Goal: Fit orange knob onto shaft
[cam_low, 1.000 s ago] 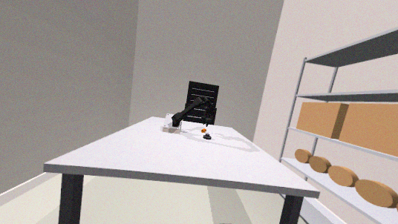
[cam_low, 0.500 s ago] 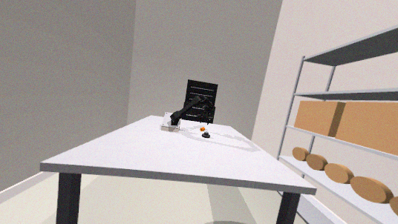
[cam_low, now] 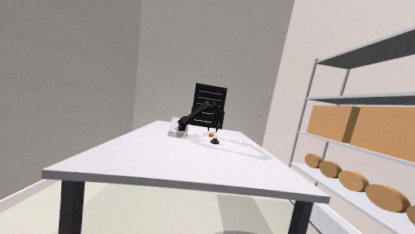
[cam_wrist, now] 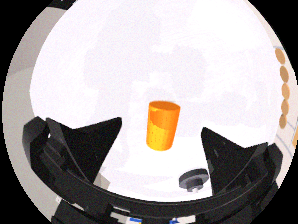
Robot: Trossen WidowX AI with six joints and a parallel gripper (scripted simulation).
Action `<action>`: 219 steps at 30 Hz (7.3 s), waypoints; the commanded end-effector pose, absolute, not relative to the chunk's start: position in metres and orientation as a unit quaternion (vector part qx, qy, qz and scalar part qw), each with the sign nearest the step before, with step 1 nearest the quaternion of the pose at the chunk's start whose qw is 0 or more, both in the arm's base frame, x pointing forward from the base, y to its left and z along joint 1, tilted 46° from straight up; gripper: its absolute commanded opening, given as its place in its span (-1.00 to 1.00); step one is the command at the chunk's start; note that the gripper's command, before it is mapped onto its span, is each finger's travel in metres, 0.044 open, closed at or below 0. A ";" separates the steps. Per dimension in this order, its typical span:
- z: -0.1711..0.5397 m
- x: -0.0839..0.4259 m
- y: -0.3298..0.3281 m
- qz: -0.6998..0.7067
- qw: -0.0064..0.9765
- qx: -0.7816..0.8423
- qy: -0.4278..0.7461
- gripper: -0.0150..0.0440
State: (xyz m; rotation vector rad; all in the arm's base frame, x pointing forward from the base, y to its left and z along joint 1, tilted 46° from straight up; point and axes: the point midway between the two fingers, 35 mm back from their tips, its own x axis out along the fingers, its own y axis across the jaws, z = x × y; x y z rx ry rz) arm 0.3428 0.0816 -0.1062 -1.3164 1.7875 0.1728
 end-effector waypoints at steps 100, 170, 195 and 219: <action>-0.094 0.314 0.035 0.279 0.691 -0.460 0.483 0.12; -0.083 0.296 0.012 0.376 0.780 -0.386 0.317 1.00; -0.060 0.306 0.079 0.276 0.640 -0.373 0.612 1.00; -0.014 0.309 0.095 0.076 0.433 -0.536 0.721 1.00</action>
